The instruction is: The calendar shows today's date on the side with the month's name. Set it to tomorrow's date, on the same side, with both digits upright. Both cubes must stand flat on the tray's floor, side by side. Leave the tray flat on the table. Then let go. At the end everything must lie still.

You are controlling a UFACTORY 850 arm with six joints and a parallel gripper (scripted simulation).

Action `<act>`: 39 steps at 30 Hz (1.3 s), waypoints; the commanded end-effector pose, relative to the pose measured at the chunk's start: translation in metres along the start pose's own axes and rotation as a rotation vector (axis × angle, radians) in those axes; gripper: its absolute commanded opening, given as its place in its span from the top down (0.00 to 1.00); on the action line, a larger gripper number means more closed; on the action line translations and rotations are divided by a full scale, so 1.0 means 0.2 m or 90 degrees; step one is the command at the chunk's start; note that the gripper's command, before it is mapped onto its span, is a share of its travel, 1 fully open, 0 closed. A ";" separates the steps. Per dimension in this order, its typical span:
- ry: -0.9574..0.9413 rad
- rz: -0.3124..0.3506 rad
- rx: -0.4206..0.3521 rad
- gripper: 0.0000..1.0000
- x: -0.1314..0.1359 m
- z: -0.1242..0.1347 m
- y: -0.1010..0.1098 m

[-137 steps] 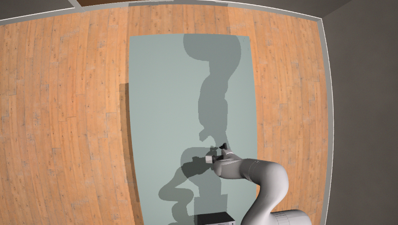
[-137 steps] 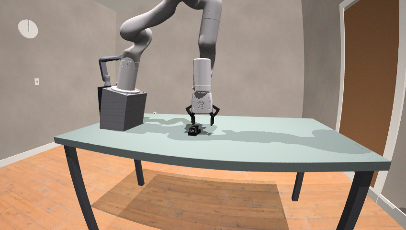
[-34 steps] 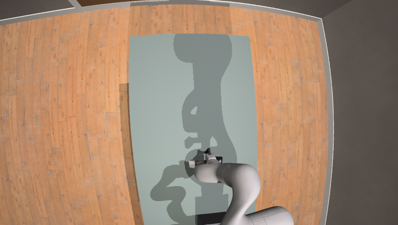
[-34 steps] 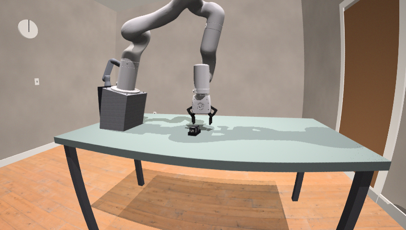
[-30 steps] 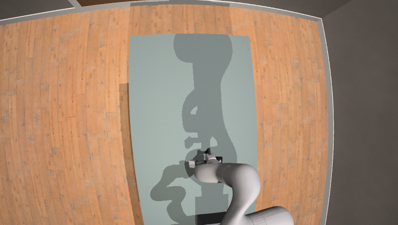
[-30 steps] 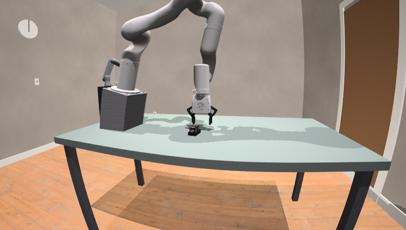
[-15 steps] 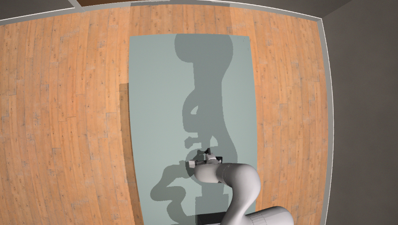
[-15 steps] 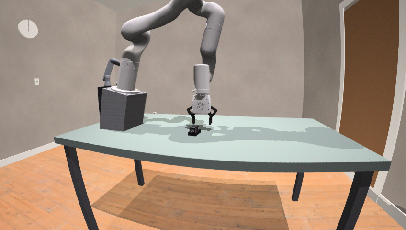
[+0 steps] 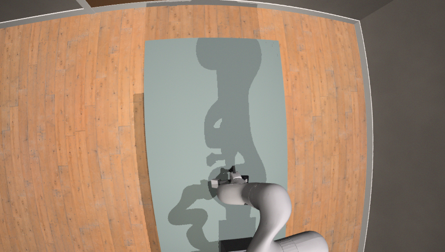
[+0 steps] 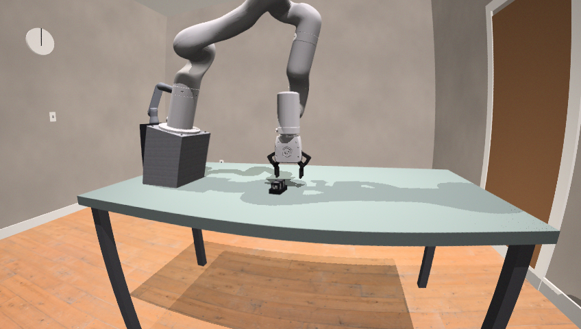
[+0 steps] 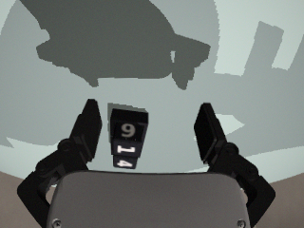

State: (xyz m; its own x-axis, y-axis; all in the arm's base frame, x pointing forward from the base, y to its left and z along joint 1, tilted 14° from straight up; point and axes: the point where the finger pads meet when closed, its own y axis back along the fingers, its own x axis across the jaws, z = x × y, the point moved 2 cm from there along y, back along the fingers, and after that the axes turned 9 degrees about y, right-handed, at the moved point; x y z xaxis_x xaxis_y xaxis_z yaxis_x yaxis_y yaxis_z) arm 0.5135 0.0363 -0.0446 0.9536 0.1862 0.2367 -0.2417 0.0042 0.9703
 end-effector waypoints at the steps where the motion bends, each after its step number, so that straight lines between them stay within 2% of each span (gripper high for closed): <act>1: 0.000 0.001 0.000 0.00 0.00 0.00 0.00; 9: 0.000 0.001 0.000 0.00 0.00 0.00 0.01; 24: 0.000 0.001 0.000 0.00 0.00 0.00 0.10; 29: 0.000 0.001 0.000 0.00 0.03 0.08 0.10; 39: 0.000 0.001 0.000 0.00 0.05 0.16 0.10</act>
State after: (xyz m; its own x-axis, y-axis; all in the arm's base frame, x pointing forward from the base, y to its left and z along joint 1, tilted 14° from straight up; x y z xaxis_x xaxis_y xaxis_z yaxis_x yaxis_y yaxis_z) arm 0.5220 0.0116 -0.0231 0.9536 0.1861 0.2367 -0.2418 0.0051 0.9703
